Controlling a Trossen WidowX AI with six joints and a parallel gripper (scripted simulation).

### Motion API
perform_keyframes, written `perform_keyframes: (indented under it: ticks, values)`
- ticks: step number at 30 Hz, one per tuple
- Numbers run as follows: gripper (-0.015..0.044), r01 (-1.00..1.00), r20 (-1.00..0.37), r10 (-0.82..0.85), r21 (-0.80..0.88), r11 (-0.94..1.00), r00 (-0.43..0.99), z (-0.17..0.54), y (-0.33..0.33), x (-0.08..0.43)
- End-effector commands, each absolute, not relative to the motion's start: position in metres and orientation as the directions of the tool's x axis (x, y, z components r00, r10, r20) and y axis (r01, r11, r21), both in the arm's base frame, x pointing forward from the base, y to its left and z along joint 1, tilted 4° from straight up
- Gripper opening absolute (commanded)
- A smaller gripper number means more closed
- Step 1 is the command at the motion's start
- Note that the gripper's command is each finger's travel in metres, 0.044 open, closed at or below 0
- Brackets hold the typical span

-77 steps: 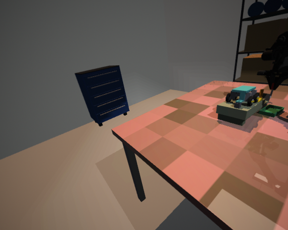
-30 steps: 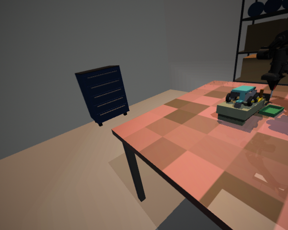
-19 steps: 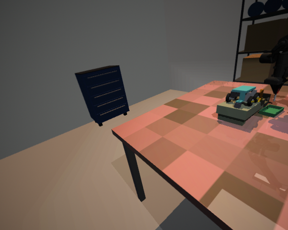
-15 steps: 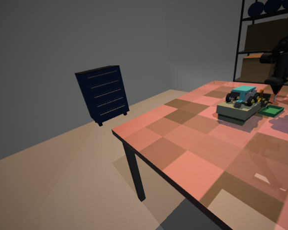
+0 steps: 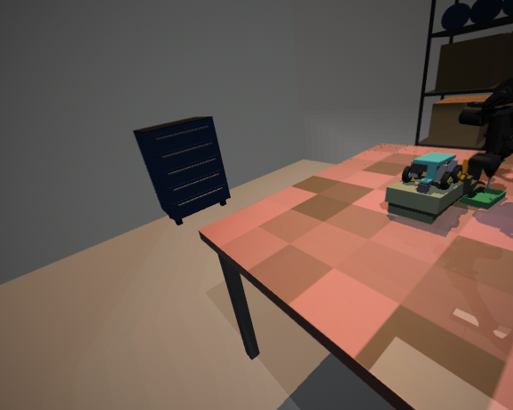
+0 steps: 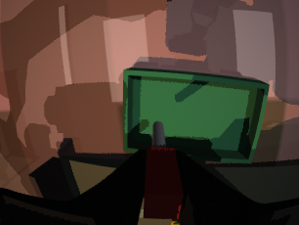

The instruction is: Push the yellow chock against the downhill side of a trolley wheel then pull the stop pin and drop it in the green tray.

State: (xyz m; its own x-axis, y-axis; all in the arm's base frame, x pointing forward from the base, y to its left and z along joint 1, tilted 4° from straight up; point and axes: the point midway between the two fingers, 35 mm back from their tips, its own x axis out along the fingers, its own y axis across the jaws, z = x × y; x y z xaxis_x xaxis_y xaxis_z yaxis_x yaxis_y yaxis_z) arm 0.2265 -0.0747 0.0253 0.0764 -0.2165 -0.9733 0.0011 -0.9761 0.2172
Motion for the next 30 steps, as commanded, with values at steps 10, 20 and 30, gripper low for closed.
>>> perform_keyframes:
  ticks: [10,20,30]
  values:
    - [0.0,0.002,-0.972,-0.227,0.227,-0.974,0.068,0.001,-0.09,0.227]
    - [0.019,0.002,-0.972,-0.226,0.227,-0.974,0.068,0.0,-0.085,0.227]
    - [0.019,0.002,-0.972,-0.225,0.226,-0.974,0.068,-0.002,-0.078,0.227]
